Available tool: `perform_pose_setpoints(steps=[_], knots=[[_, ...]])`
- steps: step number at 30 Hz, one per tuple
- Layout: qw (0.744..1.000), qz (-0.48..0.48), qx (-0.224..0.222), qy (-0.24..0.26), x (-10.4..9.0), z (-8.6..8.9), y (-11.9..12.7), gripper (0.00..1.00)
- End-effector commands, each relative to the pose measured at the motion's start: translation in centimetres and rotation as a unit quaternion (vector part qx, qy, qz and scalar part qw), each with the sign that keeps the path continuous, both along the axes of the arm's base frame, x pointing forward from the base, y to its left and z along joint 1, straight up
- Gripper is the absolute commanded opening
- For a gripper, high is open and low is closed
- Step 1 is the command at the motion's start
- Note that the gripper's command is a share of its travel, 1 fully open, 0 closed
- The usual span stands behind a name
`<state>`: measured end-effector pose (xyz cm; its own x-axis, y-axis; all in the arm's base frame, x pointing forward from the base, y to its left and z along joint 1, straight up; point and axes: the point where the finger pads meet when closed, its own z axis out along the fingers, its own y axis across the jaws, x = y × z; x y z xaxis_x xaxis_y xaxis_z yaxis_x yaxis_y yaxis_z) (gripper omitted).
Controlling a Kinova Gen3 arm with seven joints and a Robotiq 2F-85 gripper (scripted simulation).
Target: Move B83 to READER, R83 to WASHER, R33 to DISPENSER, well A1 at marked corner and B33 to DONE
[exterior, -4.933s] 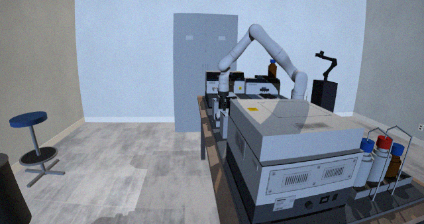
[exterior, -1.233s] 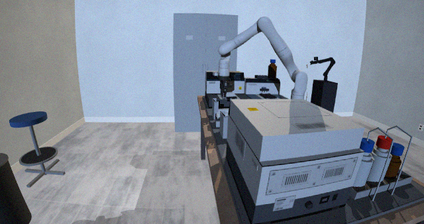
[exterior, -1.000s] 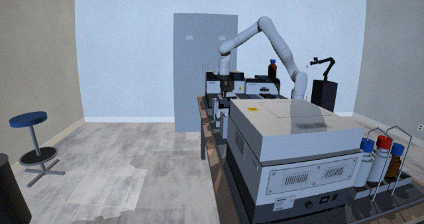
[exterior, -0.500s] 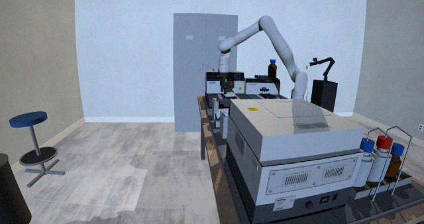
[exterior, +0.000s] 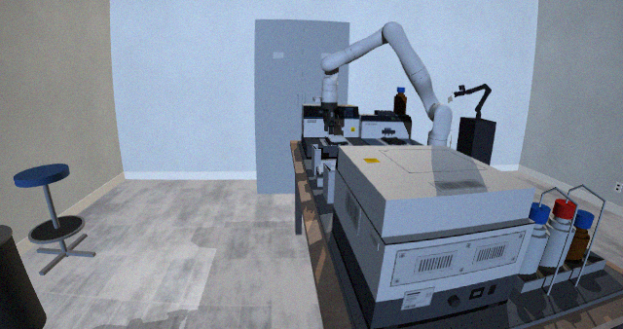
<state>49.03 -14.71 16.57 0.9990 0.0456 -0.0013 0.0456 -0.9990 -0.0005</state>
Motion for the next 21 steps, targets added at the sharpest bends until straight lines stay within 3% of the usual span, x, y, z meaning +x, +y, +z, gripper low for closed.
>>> perform_pose_setpoints(steps=[1,21], knots=[[1.0,0.0,0.0,-0.001,0.0,0.5,0.0,1.0],[1.0,0.0,0.0,-0.001,0.0,2.2,0.0,1.0]])
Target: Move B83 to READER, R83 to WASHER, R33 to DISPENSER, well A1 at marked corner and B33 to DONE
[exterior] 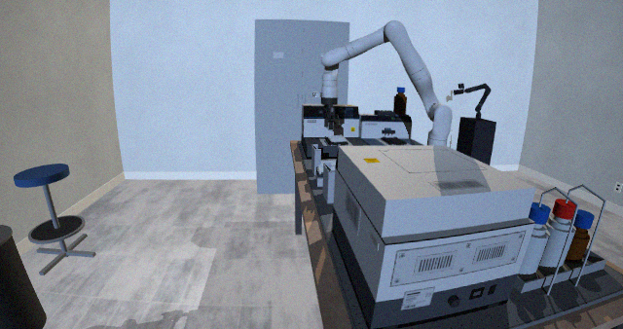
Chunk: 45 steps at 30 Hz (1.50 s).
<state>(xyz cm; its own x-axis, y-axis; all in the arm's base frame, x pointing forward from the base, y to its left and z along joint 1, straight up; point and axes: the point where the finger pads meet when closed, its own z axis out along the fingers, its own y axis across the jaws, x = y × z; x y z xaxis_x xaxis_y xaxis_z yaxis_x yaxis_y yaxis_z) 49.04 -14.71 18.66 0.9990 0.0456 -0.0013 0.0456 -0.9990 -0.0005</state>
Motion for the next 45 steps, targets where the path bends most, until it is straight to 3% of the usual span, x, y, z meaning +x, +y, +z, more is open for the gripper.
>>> perform_pose_setpoints(steps=[1,36,45], knots=[[1.0,0.0,0.0,-0.001,0.0,0.1,0.0,1.0],[1.0,-0.029,0.0,-0.001,-0.2,0.1,9.9,1.0],[0.999,-0.044,0.0,-0.001,-1.9,0.1,11.5,1.0]])
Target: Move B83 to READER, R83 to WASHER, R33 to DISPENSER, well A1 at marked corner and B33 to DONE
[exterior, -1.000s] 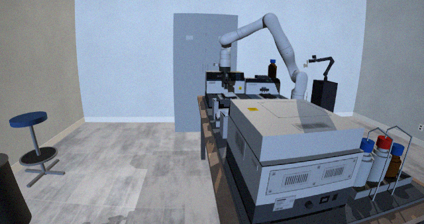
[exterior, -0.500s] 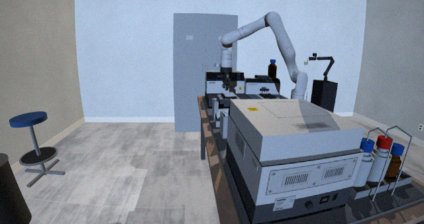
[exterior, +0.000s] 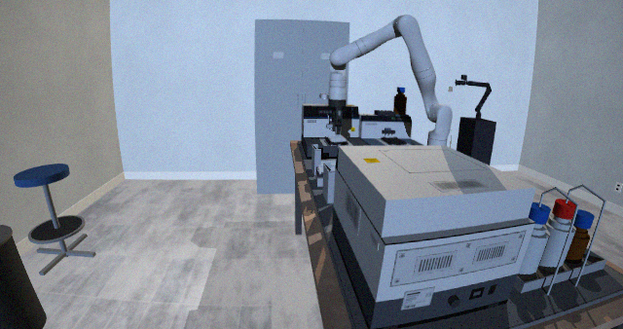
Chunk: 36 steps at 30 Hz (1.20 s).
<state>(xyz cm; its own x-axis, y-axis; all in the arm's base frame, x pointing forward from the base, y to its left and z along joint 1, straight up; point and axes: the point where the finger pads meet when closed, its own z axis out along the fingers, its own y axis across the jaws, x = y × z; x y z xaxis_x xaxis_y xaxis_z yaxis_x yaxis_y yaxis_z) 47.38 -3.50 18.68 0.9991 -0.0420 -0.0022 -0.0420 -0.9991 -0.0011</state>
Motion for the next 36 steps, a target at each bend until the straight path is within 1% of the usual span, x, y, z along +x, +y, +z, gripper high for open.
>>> perform_pose_setpoints(steps=[1,14,16,18,36], knots=[[1.0,0.0,0.0,-0.001,-0.5,0.1,0.5,1.0],[1.0,0.0,0.0,-0.001,-3.7,0.1,3.4,1.0],[1.0,0.0,0.0,-0.001,-3.7,0.1,3.4,1.0],[1.0,0.0,0.0,-0.001,-4.2,0.1,3.9,1.0],[1.0,0.0,0.0,-0.001,-4.3,0.1,4.0,1.0]])
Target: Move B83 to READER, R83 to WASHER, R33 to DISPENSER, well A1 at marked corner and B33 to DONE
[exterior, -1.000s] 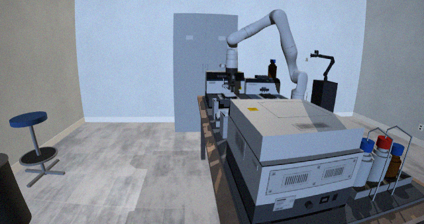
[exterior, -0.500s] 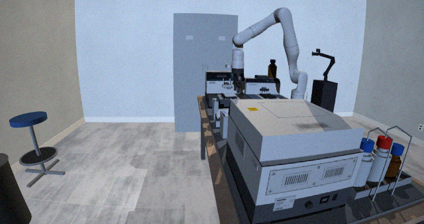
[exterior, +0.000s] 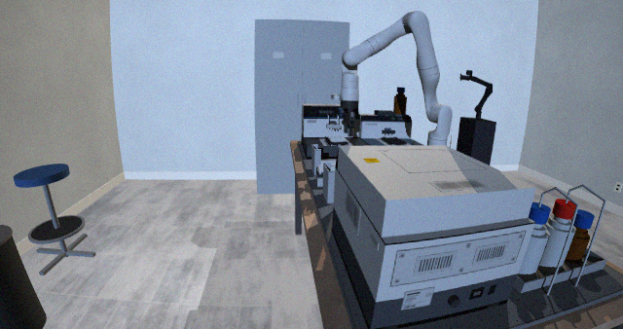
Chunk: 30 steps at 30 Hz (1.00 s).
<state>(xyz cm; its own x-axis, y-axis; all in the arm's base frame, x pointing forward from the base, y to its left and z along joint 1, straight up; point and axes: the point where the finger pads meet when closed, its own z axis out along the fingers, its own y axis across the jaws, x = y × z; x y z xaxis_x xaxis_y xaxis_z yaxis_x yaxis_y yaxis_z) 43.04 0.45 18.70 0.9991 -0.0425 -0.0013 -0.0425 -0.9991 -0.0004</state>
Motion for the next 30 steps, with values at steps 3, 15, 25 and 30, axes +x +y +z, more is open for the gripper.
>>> perform_pose_setpoints(steps=[3,15,25,30], knots=[[1.0,0.0,0.0,-0.001,0.0,0.1,0.0,1.0],[1.0,0.0,0.0,-0.001,0.0,0.1,0.0,1.0],[1.0,0.0,0.0,-0.001,0.0,0.1,0.0,1.0],[1.0,0.0,0.0,-0.001,1.4,0.1,-0.1,1.0]])
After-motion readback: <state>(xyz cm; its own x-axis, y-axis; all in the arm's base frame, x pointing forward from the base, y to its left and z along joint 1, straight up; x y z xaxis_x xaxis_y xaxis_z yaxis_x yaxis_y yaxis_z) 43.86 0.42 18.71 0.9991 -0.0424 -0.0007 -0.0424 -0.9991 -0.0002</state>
